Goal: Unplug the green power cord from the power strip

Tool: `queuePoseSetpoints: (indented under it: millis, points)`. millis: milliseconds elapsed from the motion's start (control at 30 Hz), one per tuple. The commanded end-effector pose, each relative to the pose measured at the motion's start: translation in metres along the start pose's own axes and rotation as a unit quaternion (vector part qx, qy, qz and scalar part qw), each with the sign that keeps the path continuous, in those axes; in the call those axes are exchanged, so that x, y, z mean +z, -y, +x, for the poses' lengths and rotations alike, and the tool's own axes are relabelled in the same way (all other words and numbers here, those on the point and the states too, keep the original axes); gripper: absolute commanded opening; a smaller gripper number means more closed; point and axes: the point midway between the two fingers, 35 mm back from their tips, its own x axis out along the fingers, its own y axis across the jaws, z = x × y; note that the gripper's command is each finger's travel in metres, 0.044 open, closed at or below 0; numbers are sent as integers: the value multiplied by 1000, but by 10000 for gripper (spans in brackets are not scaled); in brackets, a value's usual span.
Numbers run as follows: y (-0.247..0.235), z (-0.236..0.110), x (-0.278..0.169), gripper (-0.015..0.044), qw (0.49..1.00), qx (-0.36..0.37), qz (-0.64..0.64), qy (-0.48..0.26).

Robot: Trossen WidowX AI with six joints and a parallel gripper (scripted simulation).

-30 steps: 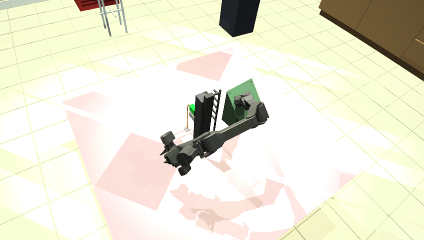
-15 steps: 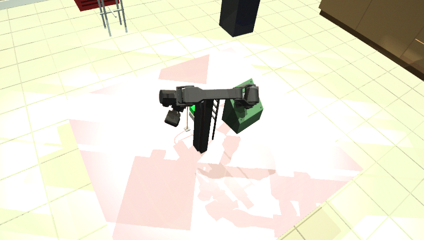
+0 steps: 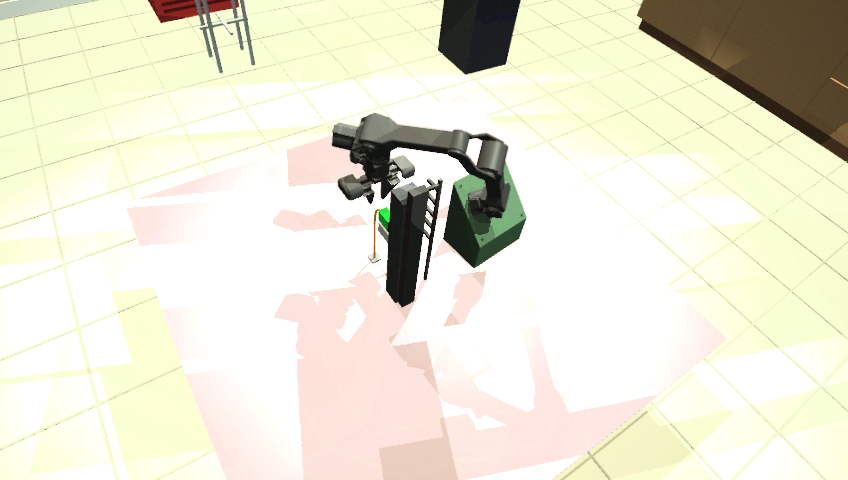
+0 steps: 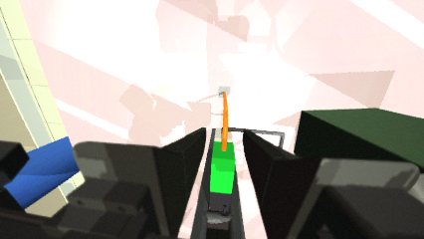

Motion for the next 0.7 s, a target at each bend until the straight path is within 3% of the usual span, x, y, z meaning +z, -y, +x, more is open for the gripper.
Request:
queuePoseSetpoints:
  millis: [0,667]
  points:
    - [1,2,-2,160,1000,-2,10,-9]
    - [0,2,-28,160,1000,-2,10,-9]
